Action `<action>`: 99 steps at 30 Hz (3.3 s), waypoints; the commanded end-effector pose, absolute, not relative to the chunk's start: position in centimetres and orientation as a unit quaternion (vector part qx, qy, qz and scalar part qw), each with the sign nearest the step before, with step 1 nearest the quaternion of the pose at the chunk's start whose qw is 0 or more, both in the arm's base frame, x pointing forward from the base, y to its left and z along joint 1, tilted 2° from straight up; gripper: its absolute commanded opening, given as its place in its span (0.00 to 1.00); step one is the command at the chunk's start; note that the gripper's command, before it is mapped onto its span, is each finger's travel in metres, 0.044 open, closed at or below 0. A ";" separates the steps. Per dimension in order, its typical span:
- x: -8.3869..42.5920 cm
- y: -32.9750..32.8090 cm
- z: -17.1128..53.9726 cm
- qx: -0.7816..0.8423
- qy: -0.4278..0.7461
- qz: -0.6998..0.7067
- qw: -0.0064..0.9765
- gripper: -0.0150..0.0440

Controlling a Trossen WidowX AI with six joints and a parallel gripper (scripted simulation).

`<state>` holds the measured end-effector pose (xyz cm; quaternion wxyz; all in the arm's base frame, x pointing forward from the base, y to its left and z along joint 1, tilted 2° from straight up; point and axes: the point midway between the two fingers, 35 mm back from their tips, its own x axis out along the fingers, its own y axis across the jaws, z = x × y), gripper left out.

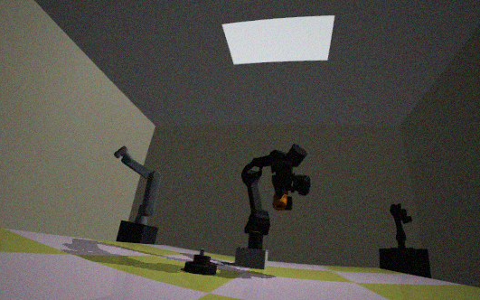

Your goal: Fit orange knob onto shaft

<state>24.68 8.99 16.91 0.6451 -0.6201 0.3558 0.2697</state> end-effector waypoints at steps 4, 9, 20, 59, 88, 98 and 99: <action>24.9 9.2 18.4 -0.642 0.310 0.219 0.666 0.25; 25.0 9.5 19.5 -0.657 0.275 0.183 0.678 0.25; 25.0 9.5 18.9 -0.652 0.288 0.198 0.673 0.25; 26.1 9.3 16.3 -0.602 0.380 0.292 0.638 0.25; 27.8 9.0 10.6 -0.486 0.521 0.445 0.542 0.25; 28.8 9.2 5.1 -0.480 0.527 0.450 0.538 0.25; 28.9 9.2 4.6 -0.479 0.528 0.451 0.537 0.25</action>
